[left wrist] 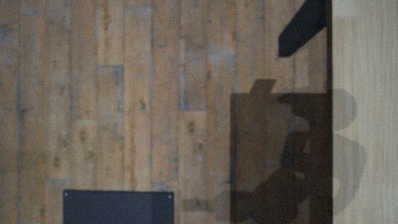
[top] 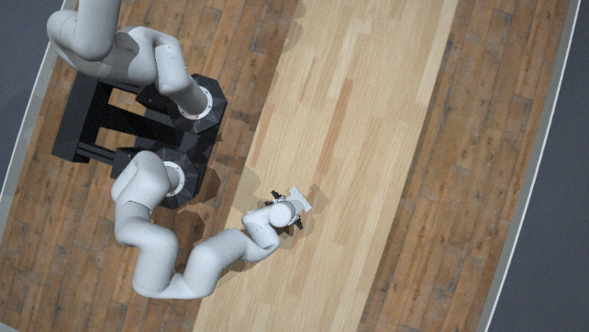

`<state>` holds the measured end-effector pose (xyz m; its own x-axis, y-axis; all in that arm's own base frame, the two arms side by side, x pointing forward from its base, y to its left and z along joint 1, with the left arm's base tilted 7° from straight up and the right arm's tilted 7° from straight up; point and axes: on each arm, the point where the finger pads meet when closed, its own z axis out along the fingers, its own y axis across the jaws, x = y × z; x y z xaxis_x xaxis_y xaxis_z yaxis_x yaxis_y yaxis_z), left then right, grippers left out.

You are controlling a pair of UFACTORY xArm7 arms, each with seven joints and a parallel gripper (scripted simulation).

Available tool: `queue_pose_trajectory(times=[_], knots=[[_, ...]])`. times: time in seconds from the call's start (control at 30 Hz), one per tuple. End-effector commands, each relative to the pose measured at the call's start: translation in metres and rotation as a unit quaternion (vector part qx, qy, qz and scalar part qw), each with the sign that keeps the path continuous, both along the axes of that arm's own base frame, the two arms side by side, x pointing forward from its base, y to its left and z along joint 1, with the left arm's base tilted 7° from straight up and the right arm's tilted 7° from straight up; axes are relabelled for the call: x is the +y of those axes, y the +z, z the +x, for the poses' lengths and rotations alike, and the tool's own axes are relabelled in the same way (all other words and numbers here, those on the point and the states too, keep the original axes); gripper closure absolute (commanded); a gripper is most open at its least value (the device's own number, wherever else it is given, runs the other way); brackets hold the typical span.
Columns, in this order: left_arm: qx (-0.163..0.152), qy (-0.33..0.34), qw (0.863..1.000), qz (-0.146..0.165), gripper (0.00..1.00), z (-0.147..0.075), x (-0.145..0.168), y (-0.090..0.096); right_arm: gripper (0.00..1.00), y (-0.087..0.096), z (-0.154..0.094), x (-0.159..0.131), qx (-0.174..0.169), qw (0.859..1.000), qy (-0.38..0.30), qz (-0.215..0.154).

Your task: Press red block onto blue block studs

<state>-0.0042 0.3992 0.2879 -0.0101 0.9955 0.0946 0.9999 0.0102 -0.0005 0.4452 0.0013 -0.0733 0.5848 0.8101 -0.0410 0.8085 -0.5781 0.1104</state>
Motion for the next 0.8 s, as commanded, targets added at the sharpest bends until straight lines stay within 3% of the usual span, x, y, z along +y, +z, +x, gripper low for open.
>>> queue_pose_trajectory(times=[0.0,0.07,0.77], knots=[[0.0,0.0,1.0,0.001,0.0,0.0,0.001,0.001,0.0,0.023,0.0,0.002,-0.002,1.0,0.0,0.0],[0.0,0.0,1.0,0.001,0.0,0.0,0.001,0.001,0.0,0.039,-0.001,0.004,-0.002,1.0,0.0,0.0],[0.0,0.0,1.0,0.001,0.0,0.0,0.001,0.001,0.0,0.038,-0.001,0.004,-0.002,1.0,0.0,0.0]])
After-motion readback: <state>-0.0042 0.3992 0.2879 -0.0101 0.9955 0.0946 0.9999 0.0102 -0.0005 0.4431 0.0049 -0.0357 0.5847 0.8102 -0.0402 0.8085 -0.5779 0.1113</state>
